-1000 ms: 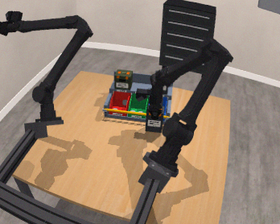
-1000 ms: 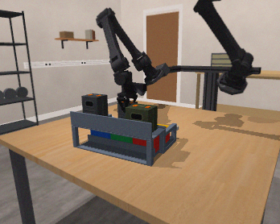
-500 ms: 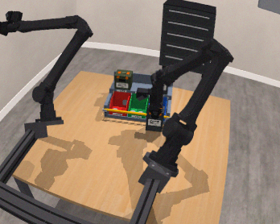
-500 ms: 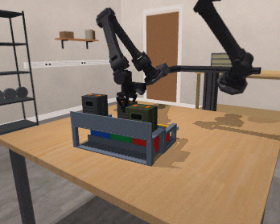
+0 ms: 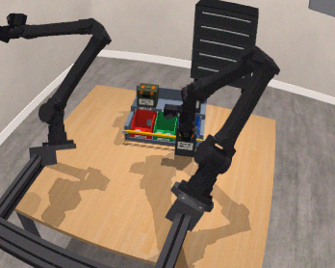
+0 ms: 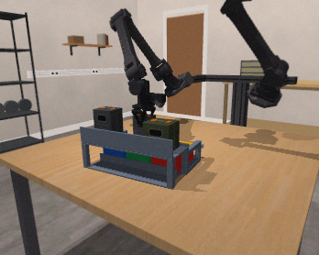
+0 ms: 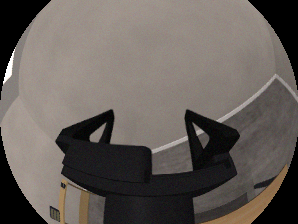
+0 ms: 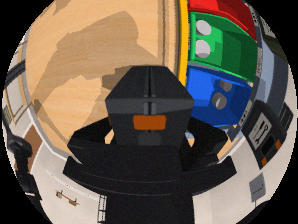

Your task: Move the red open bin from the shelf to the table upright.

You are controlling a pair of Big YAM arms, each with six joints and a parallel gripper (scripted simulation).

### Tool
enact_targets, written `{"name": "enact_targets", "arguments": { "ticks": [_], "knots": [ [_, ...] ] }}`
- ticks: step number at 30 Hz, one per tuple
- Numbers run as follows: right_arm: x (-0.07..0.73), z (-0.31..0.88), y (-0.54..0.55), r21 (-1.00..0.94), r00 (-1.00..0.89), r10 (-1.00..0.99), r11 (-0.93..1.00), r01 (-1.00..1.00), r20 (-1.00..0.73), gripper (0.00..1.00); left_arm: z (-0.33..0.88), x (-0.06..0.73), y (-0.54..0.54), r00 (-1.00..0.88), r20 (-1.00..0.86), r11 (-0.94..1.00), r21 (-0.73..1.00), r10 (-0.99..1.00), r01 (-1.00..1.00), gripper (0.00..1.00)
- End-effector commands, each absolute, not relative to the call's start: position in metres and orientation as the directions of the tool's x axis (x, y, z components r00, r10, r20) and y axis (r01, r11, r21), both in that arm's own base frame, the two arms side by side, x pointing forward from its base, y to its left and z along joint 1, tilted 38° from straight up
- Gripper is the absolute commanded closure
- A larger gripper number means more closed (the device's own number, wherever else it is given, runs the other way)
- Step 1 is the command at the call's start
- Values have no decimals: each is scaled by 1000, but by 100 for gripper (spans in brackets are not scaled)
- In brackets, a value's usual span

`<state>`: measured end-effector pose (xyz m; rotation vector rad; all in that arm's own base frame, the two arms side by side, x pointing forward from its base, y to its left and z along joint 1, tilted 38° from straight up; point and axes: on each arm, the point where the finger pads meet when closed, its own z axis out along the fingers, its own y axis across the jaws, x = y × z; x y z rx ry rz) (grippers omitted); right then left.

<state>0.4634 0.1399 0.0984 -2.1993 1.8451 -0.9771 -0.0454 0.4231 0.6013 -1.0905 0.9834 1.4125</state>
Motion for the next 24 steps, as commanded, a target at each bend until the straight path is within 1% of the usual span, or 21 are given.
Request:
{"name": "enact_targets", "arguments": {
  "ticks": [1, 24],
  "knots": [
    [472, 140, 155, -555, 45, -932, -253, -792, 359, 100, 639, -48, 409, -35, -955, -119, 0, 294, -993, 0],
    [473, 142, 156, -560, 44, -933, -251, -789, 357, 100, 639, -48, 409, -35, -955, -119, 0, 294, -993, 0]
  ]
}}
